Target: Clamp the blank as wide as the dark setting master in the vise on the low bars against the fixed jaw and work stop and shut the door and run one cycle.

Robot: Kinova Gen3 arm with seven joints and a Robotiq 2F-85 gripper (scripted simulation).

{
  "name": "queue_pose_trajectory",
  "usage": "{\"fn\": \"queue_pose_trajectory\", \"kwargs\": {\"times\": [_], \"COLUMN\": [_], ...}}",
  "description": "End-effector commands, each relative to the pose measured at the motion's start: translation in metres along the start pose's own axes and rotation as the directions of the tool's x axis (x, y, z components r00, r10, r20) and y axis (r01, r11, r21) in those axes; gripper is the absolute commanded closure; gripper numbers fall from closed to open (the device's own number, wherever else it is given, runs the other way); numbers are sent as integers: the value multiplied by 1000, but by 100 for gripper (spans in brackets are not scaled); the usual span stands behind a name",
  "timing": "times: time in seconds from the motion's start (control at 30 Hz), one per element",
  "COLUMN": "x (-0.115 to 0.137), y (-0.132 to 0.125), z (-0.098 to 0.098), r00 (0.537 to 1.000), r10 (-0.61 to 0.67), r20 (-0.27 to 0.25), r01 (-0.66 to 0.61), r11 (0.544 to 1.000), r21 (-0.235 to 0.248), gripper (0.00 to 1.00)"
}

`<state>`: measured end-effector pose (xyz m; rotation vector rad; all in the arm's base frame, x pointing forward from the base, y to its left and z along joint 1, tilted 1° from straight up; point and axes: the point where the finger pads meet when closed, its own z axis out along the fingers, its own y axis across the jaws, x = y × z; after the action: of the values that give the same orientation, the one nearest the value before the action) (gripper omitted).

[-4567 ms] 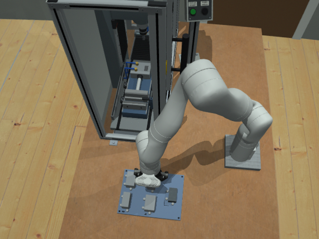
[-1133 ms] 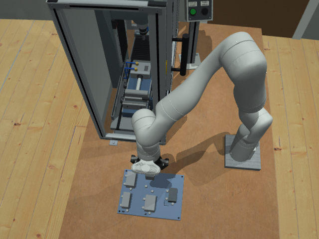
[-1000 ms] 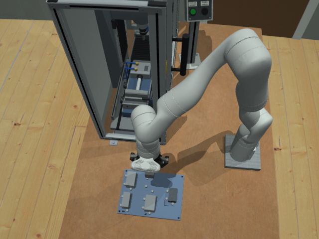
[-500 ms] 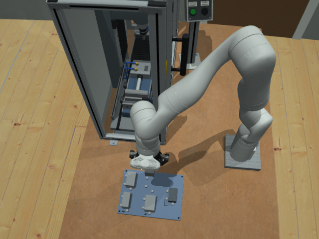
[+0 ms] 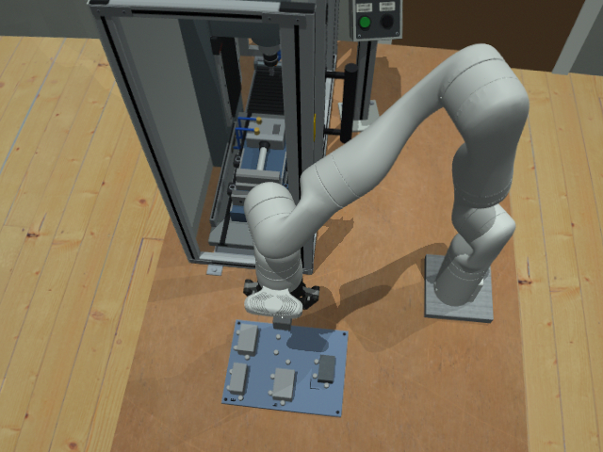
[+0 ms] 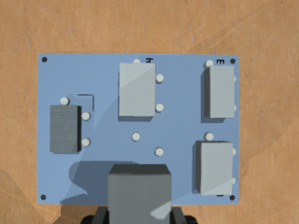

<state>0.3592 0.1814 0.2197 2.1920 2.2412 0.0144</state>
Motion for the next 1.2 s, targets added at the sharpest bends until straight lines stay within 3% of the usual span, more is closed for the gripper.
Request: {"fn": "queue_pose_trajectory", "kwargs": {"times": [0.0,0.43,0.6,1.0,1.17], "x": [0,0,0,0,0], "y": [0,0,-50,-50,-100], "z": [-18,-23,-23,-23,-23], "r00": [1000,1000,1000,1000,1000], "r10": [0,0,0,0,0], "r20": [-1,-1,-1,-1,-1], "r01": [0,0,0,0,0], "r11": [1000,1000,1000,1000,1000], "r21": [-1,-1,-1,-1,-1], "gripper": [90,90,90,90,90]}}
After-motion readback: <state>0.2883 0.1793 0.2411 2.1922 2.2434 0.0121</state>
